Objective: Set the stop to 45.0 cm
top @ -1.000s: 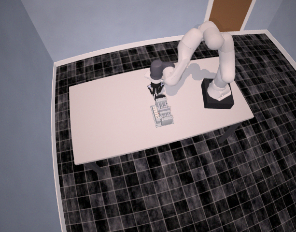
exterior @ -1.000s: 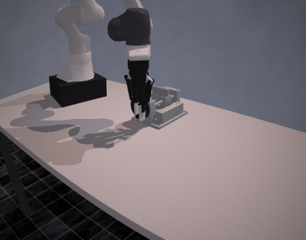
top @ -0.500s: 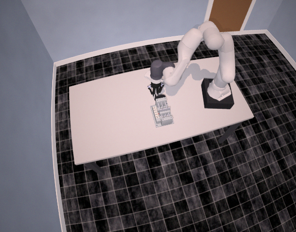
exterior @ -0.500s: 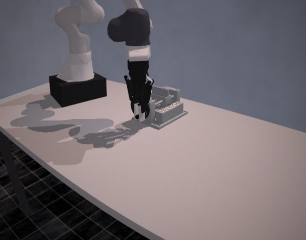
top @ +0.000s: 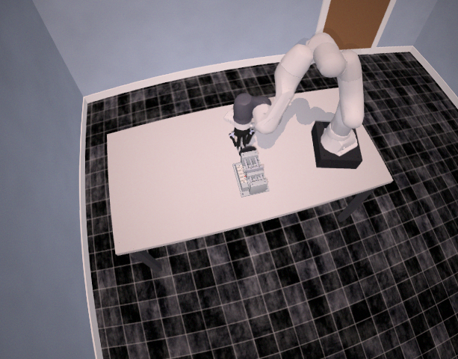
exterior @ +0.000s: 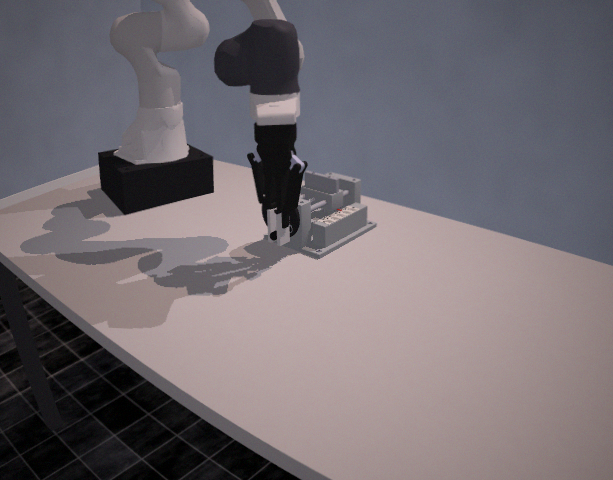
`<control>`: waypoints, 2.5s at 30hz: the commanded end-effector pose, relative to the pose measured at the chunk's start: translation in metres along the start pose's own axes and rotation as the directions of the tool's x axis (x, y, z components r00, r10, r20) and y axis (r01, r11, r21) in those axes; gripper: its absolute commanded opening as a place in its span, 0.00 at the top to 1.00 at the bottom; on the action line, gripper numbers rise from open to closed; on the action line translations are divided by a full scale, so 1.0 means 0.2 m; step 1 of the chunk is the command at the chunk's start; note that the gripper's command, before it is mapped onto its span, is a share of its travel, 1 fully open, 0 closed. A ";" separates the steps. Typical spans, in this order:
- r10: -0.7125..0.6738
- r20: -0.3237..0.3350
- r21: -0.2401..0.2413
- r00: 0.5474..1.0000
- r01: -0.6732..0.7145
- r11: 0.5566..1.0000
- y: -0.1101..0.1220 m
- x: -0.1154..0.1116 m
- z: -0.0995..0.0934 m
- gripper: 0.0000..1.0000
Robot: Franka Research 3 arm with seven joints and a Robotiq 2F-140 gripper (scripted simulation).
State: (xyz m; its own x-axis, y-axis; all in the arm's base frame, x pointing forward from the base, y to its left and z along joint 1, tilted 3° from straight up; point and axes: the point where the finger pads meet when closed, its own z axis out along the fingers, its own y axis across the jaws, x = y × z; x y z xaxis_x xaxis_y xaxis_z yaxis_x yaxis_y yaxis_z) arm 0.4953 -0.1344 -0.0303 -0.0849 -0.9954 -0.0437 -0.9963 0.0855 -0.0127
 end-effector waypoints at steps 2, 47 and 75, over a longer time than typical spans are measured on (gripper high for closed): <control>0.002 0.000 -0.001 1.000 -0.002 1.000 0.02 0.00 0.02 0.96; 0.002 0.000 -0.001 1.000 -0.002 1.000 0.19 0.00 0.07 0.96; 0.002 0.000 -0.001 1.000 -0.002 1.000 0.31 0.00 -0.06 0.96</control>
State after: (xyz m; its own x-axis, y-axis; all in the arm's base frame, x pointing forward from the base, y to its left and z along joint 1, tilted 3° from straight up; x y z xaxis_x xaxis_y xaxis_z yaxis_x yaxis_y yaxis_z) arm 0.4353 -0.1294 -0.0233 -0.0954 -0.9946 -0.0418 -0.9953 0.0960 -0.0134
